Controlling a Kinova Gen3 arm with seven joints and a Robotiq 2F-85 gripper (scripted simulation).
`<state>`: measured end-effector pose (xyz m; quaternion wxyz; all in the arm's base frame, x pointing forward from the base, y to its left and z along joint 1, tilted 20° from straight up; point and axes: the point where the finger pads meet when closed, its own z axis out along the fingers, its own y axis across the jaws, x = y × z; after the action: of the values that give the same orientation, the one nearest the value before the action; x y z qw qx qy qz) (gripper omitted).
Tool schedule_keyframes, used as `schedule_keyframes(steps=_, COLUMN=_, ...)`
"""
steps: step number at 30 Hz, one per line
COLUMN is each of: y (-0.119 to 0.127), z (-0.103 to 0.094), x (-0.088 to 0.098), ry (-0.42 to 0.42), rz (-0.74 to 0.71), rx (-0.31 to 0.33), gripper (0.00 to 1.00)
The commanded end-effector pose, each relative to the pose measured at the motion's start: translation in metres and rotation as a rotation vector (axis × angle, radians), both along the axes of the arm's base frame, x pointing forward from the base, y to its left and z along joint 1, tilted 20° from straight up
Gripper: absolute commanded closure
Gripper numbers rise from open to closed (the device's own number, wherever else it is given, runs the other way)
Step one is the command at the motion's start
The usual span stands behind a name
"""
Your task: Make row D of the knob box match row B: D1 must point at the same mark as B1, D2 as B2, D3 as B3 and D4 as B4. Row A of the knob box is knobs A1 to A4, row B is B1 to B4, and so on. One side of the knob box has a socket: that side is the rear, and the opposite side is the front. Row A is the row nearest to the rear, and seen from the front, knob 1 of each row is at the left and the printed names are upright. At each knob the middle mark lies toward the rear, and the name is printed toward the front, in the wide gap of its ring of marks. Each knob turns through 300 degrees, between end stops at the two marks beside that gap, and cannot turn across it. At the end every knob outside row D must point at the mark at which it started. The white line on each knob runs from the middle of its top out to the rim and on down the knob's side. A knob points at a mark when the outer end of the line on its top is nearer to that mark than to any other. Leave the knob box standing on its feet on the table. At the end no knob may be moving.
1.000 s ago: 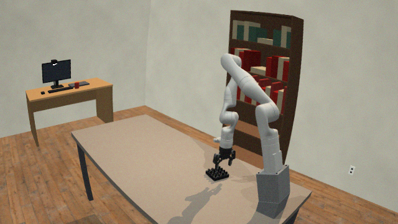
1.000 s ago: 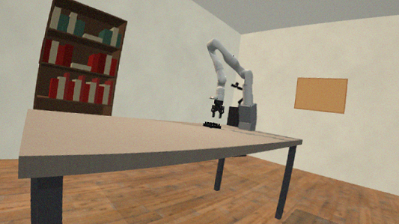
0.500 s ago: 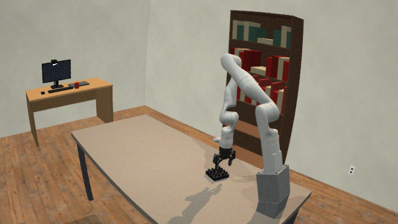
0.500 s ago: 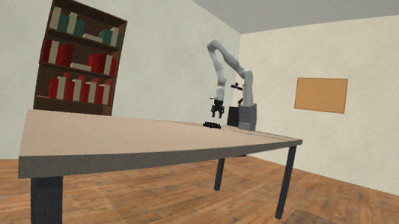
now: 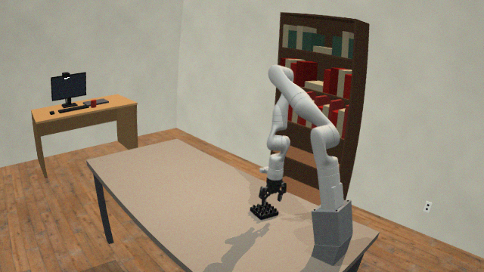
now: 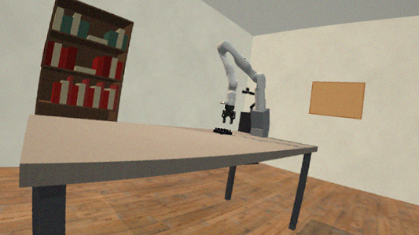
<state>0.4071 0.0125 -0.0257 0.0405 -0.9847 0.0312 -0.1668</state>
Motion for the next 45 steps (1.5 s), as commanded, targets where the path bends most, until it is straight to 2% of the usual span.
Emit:
schedule_keyframes(steps=1, y=0.001, z=-0.001, x=-0.001, ry=0.000, rz=0.001, rx=0.002, gripper=0.00)
schedule_keyframes(steps=31, y=0.001, z=-0.001, x=-0.002, ry=0.001, rz=0.001, rx=0.002, gripper=0.00)
schedule_keyframes(steps=45, y=0.002, z=-0.005, x=-0.013, ry=0.002, rz=0.002, rx=0.001, gripper=0.00)
